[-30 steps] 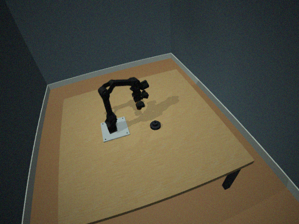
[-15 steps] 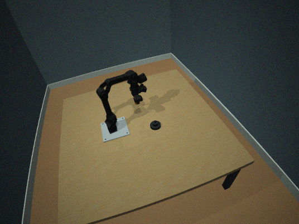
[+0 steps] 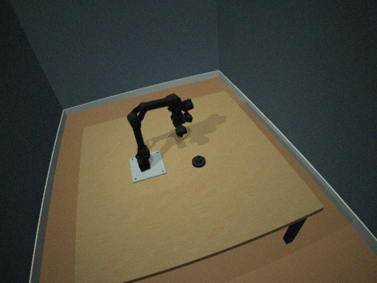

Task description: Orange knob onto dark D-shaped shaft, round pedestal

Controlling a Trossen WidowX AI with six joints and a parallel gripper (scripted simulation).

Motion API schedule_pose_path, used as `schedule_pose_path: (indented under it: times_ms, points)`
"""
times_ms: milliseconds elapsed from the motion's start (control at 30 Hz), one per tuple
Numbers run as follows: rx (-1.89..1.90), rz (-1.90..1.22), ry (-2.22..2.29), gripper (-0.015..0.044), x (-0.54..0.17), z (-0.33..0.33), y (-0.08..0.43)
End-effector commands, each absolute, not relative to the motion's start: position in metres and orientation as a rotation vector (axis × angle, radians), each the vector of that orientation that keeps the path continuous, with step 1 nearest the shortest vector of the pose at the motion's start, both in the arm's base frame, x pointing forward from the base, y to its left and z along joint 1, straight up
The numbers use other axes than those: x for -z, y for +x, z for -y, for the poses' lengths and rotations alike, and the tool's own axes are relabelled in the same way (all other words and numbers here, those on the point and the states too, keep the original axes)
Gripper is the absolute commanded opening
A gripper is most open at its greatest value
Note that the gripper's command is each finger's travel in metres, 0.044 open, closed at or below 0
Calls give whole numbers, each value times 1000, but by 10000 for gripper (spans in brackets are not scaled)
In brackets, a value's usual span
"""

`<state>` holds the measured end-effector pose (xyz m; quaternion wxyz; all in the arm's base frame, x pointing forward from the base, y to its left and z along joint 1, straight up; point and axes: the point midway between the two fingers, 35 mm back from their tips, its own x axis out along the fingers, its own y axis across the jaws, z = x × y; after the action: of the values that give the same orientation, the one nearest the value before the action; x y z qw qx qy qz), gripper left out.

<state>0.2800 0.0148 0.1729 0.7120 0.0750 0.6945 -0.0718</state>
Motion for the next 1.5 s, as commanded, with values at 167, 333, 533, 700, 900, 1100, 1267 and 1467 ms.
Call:
schedule_pose_path:
  times_ms: [167, 333, 533, 700, 900, 1100, 1267, 1467]
  points:
    - [152, -1529, 167, 0, -170, 6, 293]
    - [151, -1530, 172, 0, -167, 17, 296]
    - [152, -1530, 171, 0, -164, 32, 302]
    - [152, -1529, 168, 0, -160, 46, 306]
    - [173, -1529, 182, 0, -156, 63, 309]
    - [183, -1529, 188, 0, -152, 77, 311]
    - [178, -1530, 179, 0, -148, 92, 314]
    - [171, -1531, 168, 0, -143, 109, 316]
